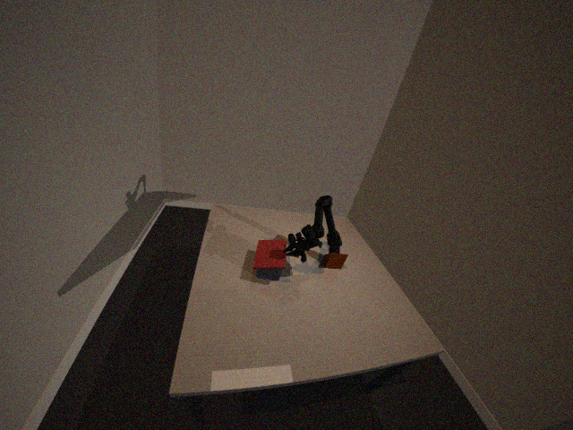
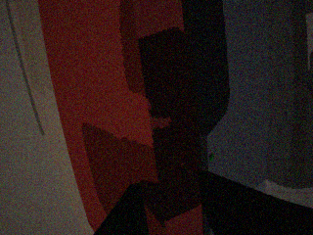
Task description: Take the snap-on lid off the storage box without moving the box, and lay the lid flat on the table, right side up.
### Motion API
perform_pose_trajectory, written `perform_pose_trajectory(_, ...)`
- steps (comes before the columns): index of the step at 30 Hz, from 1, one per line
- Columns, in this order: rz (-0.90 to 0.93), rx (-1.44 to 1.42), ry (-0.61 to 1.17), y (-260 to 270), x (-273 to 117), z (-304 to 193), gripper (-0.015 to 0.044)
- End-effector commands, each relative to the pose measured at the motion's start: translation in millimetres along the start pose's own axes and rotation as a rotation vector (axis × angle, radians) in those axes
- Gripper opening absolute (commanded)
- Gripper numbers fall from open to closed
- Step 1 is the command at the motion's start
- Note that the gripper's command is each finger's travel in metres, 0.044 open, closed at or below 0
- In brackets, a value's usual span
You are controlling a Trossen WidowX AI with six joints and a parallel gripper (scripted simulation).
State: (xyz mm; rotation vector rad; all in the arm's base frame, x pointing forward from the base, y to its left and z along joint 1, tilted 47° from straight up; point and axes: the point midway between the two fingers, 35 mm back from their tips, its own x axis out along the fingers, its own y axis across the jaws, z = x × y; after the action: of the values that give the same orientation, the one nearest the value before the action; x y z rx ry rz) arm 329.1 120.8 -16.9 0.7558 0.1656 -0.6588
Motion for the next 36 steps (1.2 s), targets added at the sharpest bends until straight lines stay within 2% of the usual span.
perform_pose_trajectory(1,0.007,0.013,-0.002,9,-3,1,0.0000)
perform_pose_trajectory(36,0.007,0.014,-0.001,51,-24,1,0.0000)
